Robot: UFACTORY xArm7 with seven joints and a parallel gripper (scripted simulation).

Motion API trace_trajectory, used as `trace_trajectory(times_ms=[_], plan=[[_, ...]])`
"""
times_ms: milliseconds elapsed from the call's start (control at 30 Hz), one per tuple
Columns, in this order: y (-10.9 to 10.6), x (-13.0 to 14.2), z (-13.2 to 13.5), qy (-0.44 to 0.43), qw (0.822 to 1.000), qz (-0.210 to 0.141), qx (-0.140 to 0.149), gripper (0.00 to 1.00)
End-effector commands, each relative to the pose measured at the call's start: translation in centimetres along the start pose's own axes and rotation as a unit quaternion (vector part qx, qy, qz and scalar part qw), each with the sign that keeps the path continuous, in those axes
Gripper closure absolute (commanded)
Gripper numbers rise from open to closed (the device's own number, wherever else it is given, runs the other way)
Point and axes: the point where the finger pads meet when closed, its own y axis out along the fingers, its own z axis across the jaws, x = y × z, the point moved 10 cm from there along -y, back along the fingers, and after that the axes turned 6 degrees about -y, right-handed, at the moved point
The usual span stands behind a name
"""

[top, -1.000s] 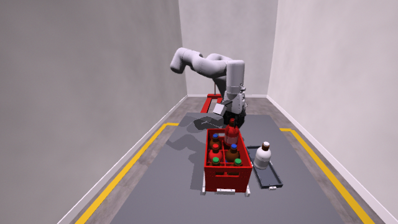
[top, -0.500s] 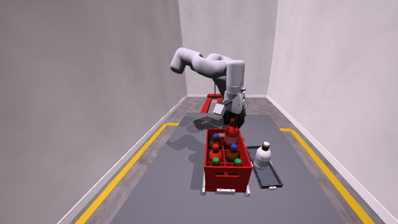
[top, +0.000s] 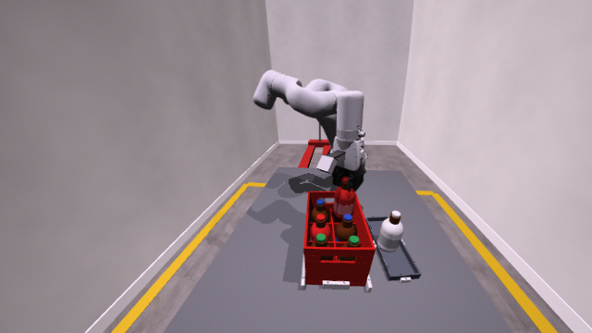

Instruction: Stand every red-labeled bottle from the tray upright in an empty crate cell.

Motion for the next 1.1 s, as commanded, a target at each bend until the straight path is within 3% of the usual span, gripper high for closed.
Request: trace_trajectory(times_ms=[0, 1067], plan=[[0.3, -0.1, 0.0, 0.0, 1.0, 0.001, -0.001, 1.0], [3.2, -0.1, 0.0, 0.0, 1.0, 0.001, -0.001, 1.0]])
